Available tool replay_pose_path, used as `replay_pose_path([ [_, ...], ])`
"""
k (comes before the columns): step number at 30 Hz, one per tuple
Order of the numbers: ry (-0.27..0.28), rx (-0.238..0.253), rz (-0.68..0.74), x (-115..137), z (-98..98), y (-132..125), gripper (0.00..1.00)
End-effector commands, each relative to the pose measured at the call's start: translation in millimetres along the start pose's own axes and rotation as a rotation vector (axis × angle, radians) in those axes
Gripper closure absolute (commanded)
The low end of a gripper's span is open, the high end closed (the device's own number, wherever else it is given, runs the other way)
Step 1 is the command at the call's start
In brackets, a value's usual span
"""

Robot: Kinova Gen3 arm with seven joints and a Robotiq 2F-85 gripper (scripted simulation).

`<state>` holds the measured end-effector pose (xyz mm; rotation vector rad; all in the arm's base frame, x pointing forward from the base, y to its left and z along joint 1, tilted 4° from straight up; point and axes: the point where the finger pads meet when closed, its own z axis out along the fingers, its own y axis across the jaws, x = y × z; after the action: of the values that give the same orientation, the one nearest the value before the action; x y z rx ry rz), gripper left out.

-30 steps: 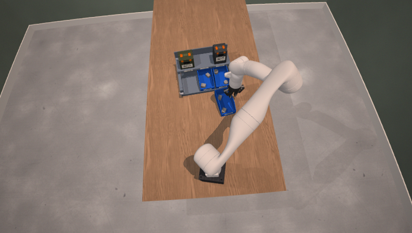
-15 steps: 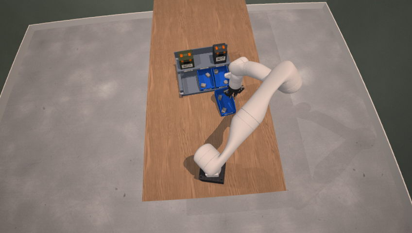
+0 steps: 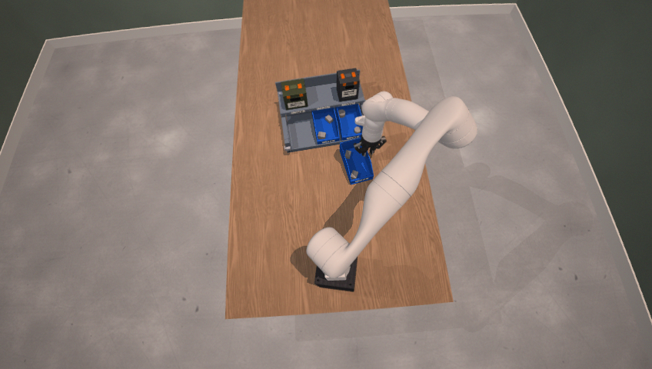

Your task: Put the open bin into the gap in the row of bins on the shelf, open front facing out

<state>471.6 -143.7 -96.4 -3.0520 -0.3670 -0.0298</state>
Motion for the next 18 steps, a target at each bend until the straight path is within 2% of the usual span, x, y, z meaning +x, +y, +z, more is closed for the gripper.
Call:
replay_pose_path([
  [1, 0.001, -0.002, 0.0, 0.3, 6.4, 0.8, 0.65],
  [3, 0.001, -0.002, 0.0, 0.3, 12.4, 0.8, 0.65],
  [15, 0.001, -0.002, 0.0, 0.3, 12.4, 0.8, 0.65],
  [18, 0.001, -0.002, 0.0, 0.3, 18.0, 0.8, 0.65],
])
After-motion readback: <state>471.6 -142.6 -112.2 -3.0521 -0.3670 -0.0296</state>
